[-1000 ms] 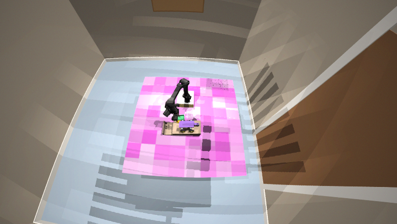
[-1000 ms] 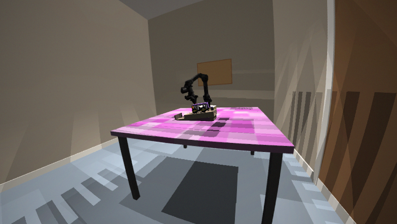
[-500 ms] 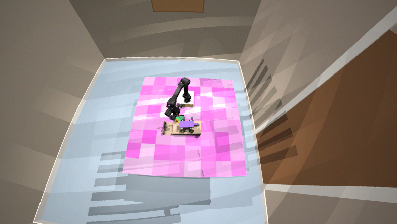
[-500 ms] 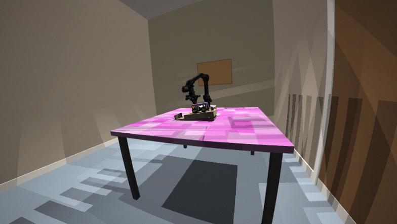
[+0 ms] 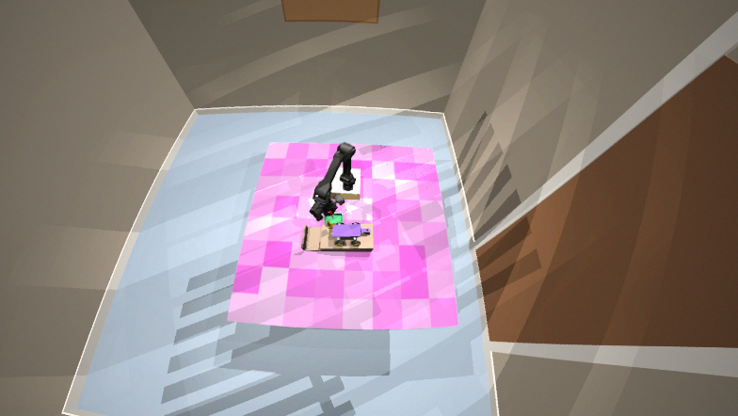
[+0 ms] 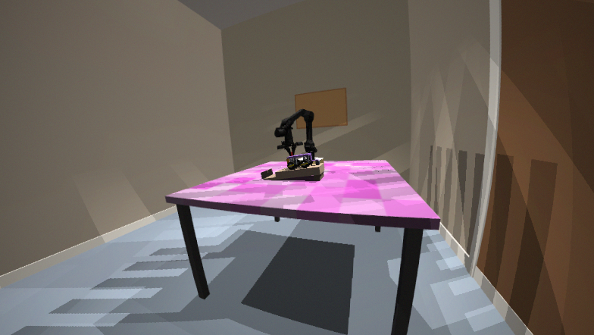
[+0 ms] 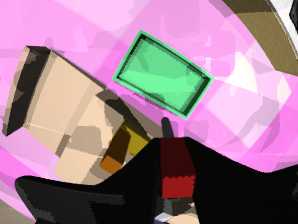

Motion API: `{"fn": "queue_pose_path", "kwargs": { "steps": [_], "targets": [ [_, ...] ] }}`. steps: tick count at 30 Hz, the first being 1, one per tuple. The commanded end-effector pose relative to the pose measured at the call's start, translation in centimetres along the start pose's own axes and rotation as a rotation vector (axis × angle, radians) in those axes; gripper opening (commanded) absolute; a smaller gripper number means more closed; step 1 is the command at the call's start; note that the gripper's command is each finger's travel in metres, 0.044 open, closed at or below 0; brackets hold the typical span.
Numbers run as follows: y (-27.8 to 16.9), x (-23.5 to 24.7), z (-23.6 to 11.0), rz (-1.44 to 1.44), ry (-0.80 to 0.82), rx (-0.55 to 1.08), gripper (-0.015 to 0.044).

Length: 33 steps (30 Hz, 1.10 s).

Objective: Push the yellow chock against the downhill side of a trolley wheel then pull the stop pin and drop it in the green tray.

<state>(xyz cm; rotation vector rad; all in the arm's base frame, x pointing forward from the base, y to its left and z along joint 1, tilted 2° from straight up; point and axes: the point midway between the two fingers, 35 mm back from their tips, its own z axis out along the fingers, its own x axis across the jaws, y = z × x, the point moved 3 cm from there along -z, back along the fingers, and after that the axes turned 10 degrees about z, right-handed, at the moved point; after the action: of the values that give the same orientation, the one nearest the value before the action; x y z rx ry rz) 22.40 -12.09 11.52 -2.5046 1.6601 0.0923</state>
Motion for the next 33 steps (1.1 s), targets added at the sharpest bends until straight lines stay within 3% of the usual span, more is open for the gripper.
{"fn": "queue_pose_path", "kwargs": {
  "steps": [1, 14, 33],
  "targets": [
    [-0.2, -0.2, -0.1, 0.142, 0.032, -0.012, 0.0000],
    [-0.5, -0.5, -0.1, 0.517, 0.109, -0.026, 0.0000],
    [2.2, -1.8, 1.8, 0.566, 0.117, -0.032, 0.0000]
  ]
}}
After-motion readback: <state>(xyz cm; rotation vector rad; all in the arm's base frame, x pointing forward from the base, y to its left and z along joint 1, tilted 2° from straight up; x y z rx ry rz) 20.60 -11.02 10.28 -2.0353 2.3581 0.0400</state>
